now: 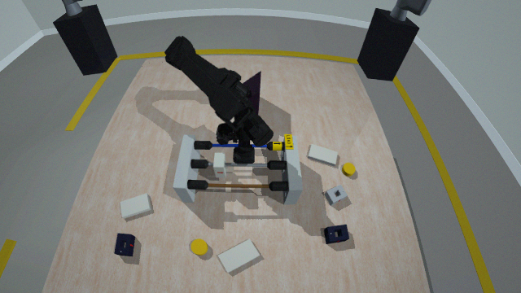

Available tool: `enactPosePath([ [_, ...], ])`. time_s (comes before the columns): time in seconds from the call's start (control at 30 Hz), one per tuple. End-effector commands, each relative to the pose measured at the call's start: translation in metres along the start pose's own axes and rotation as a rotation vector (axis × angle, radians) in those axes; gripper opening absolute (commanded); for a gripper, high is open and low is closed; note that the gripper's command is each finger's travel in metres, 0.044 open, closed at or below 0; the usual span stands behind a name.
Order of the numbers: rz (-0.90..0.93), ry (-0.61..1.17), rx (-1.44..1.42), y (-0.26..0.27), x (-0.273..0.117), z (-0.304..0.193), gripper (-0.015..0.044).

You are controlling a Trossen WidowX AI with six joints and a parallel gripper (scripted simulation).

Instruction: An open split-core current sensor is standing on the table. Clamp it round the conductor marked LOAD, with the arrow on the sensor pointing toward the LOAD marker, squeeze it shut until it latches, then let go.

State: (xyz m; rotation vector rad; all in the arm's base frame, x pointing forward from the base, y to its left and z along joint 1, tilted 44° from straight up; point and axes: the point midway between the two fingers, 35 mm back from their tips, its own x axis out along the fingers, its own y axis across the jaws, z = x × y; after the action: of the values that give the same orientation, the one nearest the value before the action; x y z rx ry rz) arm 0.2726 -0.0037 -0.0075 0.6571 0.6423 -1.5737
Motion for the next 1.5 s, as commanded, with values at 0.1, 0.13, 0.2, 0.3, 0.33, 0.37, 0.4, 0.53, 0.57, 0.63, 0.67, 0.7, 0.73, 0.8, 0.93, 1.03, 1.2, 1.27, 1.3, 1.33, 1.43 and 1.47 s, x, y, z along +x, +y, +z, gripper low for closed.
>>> enactPosePath([
  [0.1, -0.001, 0.000, 0.002, 0.0000, -0.0001, 0.0002, 0.0256],
  [0.13, -0.001, 0.000, 0.002, 0.0000, -0.0001, 0.0002, 0.0256],
  [0.2, -0.001, 0.000, 0.002, 0.0000, -0.0001, 0.0002, 0.0256],
  [0.3, -0.001, 0.000, 0.002, 0.0000, -0.0001, 0.0002, 0.0256],
  [0.33, -0.001, 0.000, 0.002, 0.0000, -0.0001, 0.0002, 0.0256],
  [0.37, -0.001, 0.000, 0.002, 0.0000, -0.0001, 0.0002, 0.0256],
  [0.4, -0.001, 0.000, 0.002, 0.0000, -0.0001, 0.0002, 0.0256],
  [0.53, -0.001, 0.000, 0.002, 0.0000, -0.0001, 0.0002, 0.0256],
  [0.57, -0.001, 0.000, 0.002, 0.0000, -0.0001, 0.0002, 0.0256],
  [0.63, -0.001, 0.000, 0.002, 0.0000, -0.0001, 0.0002, 0.0256],
  [0.67, 0.000, 0.000, 0.000, 0.0000, 0.0000, 0.0000, 0.0250],
  [0.7, 0.000, 0.000, 0.000, 0.0000, 0.0000, 0.0000, 0.0243],
  [0.73, 0.000, 0.000, 0.000, 0.0000, 0.0000, 0.0000, 0.0236],
  [0.8, 0.000, 0.000, 0.000, 0.0000, 0.0000, 0.0000, 0.0223],
  [0.93, 0.000, 0.000, 0.000, 0.0000, 0.0000, 0.0000, 0.0196],
  [1.03, 0.000, 0.000, 0.000, 0.0000, 0.0000, 0.0000, 0.0176],
  [1.2, 0.000, 0.000, 0.000, 0.0000, 0.0000, 0.0000, 0.0143],
  [1.27, 0.000, 0.000, 0.000, 0.0000, 0.0000, 0.0000, 0.0130],
  [1.3, 0.000, 0.000, 0.000, 0.0000, 0.0000, 0.0000, 0.0123],
  [1.33, 0.000, 0.000, 0.000, 0.0000, 0.0000, 0.0000, 0.0116],
  [1.43, 0.000, 0.000, 0.000, 0.0000, -0.0002, 0.0000, 0.0077],
  [1.47, 0.001, 0.000, 0.000, 0.0000, -0.0007, 0.0000, 0.0050],
])
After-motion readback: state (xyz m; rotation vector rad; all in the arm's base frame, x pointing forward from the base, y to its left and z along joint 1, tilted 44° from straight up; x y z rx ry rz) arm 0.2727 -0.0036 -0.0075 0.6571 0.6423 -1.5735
